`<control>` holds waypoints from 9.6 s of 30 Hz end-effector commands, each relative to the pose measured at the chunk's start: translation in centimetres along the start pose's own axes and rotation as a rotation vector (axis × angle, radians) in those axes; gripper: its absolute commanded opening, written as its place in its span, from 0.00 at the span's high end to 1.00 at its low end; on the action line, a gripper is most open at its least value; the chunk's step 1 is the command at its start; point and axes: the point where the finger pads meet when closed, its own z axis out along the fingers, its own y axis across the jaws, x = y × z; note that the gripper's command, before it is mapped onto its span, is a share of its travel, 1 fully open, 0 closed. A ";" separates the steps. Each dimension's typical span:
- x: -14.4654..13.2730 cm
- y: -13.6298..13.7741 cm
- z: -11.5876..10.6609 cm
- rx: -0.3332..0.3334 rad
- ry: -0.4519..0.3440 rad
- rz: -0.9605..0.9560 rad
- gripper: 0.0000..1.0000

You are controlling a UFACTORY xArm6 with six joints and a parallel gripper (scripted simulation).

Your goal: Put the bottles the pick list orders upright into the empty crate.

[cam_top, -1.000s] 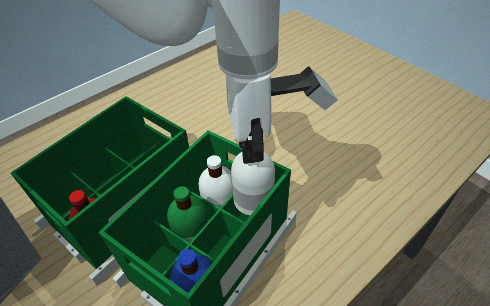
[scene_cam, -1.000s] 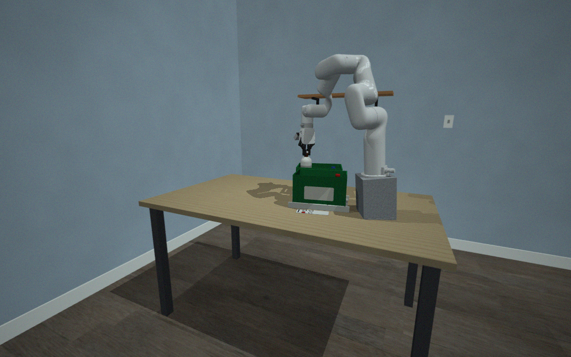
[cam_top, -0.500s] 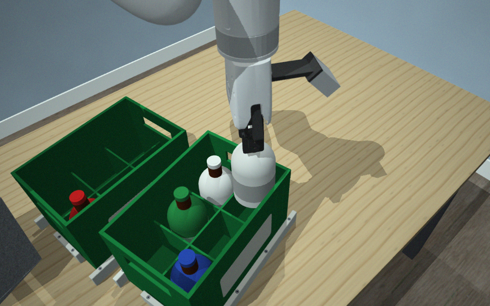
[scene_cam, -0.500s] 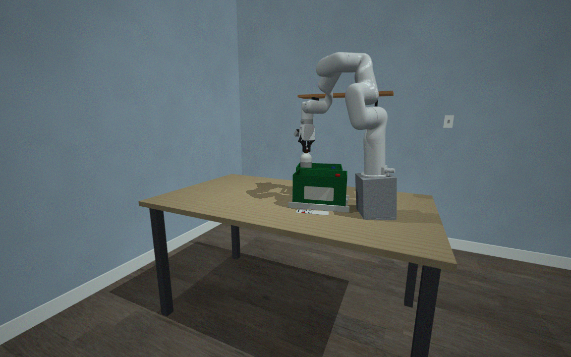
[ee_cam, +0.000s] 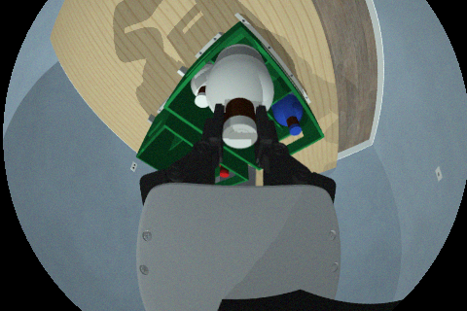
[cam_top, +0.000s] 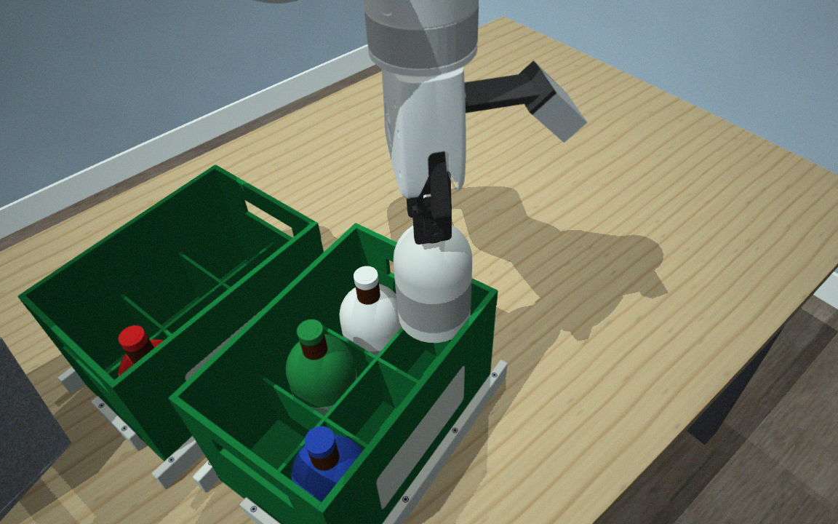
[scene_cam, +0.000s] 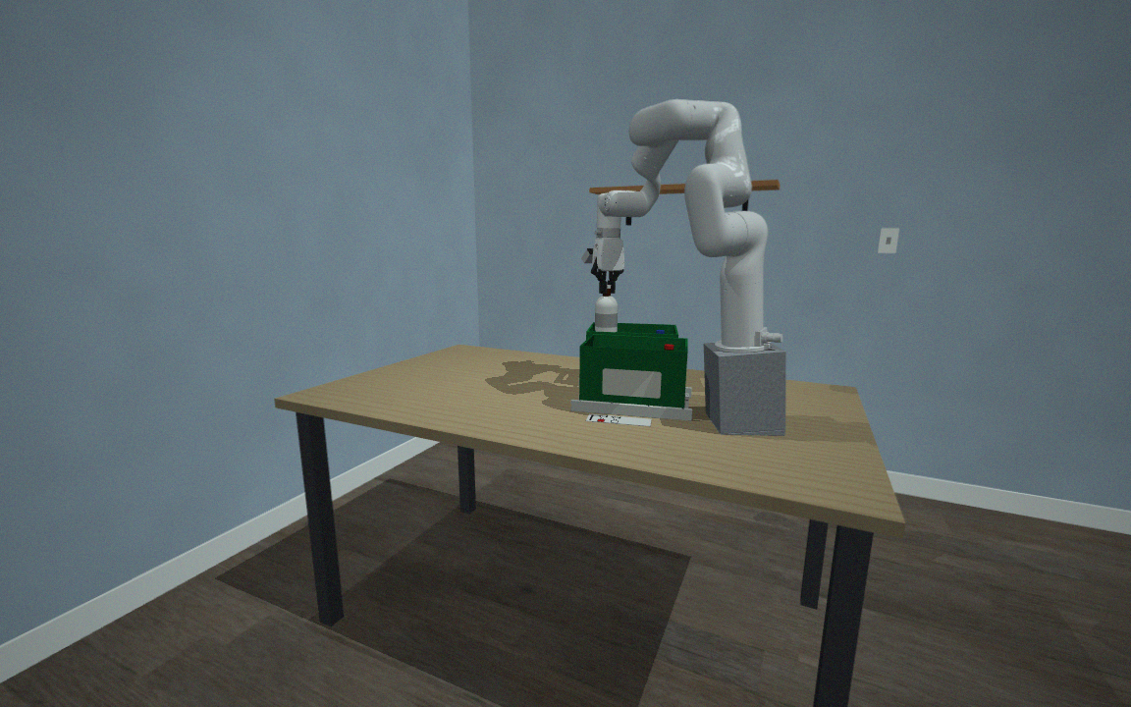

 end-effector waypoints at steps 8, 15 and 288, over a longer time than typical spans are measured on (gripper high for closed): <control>0.1 0.0 -1.8 0.000 0.004 0.000 1.00; 0.1 0.0 -2.8 0.000 0.004 0.000 1.00; -23.9 -8.6 1.0 0.001 0.003 0.000 1.00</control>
